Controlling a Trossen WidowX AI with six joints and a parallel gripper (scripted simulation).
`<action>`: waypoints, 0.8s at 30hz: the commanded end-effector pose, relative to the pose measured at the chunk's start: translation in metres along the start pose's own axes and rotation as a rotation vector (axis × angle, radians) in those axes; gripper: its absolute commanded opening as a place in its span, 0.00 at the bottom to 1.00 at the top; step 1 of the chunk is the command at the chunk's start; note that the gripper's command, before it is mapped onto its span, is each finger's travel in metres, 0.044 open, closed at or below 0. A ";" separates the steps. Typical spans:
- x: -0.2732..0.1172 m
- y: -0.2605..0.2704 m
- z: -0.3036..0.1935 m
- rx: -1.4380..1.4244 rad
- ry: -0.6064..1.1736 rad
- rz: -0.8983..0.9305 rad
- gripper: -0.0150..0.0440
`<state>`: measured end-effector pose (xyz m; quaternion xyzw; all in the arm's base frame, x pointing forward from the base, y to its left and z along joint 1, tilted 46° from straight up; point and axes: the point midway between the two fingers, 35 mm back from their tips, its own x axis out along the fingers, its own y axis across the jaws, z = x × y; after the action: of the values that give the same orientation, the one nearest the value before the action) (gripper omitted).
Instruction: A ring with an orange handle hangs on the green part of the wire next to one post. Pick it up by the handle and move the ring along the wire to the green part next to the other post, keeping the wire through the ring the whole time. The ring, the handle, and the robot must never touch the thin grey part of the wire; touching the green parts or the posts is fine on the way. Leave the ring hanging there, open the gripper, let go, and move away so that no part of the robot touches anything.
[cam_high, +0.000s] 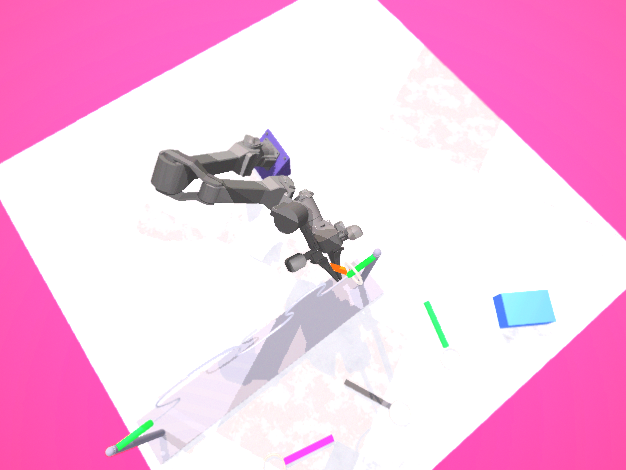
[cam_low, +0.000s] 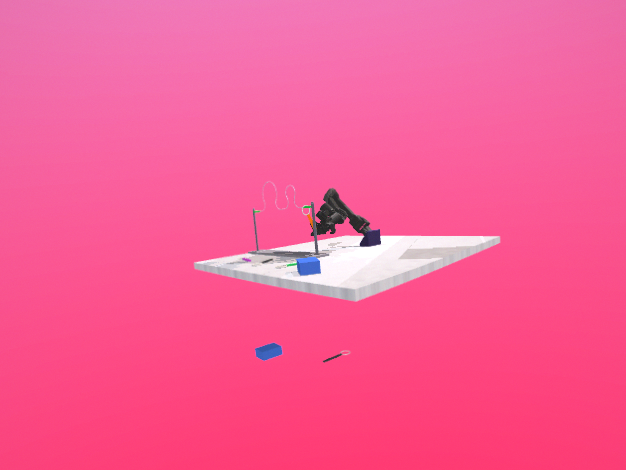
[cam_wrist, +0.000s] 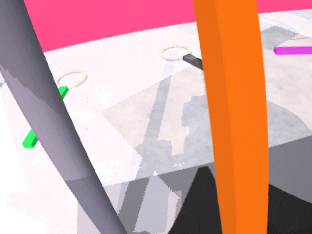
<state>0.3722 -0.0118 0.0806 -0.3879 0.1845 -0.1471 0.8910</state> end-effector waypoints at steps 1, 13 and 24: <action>0.000 0.000 0.000 0.000 0.000 0.000 0.13; -0.009 0.000 0.001 0.000 0.001 0.001 0.53; -0.048 0.001 0.000 -0.003 0.001 0.005 0.53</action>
<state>0.3408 0.0055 0.0886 -0.3893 0.1851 -0.1432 0.8909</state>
